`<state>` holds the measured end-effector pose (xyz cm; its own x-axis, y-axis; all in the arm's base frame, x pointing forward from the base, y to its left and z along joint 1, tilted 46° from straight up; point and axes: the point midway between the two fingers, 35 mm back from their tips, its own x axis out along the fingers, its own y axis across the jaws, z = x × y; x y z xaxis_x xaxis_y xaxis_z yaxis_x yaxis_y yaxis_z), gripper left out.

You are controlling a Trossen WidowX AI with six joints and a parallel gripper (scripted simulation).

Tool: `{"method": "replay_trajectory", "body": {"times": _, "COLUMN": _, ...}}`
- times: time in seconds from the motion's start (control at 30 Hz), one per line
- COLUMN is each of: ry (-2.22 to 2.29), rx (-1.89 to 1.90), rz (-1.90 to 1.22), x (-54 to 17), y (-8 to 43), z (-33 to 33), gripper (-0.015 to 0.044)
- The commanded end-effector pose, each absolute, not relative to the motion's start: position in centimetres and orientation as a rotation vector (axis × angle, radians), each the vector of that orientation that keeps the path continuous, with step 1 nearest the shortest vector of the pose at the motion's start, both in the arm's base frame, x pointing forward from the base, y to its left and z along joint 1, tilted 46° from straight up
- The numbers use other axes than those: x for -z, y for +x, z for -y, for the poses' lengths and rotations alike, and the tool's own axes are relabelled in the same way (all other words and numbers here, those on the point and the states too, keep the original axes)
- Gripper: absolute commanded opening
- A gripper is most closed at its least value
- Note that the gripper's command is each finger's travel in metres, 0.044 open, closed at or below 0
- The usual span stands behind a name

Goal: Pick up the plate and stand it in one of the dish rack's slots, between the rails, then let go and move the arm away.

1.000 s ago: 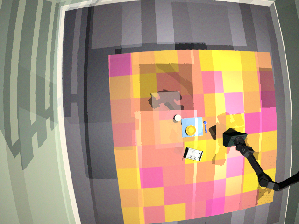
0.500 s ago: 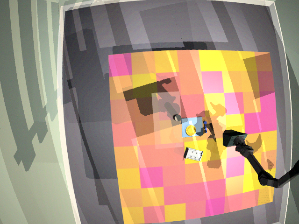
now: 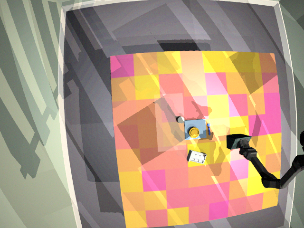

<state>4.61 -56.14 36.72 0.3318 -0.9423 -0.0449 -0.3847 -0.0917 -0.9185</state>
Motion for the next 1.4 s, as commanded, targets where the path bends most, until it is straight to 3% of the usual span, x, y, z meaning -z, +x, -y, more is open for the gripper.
{"method": "replay_trajectory", "body": {"times": 0.0, "ry": -1.565, "rx": 0.666, "rz": -1.145, "x": -33.7, "y": 7.6, "z": 56.1, "gripper": 0.04}}
{"method": "replay_trajectory", "body": {"times": 0.8, "ry": -0.992, "rx": 0.164, "rz": -0.889, "x": -18.4, "y": 25.3, "z": 48.2, "gripper": 0.04}}
{"method": "replay_trajectory", "body": {"times": 1.37, "ry": -0.57, "rx": -0.132, "rz": -0.881, "x": -10.4, "y": 33.1, "z": 37.5, "gripper": 0.04}}
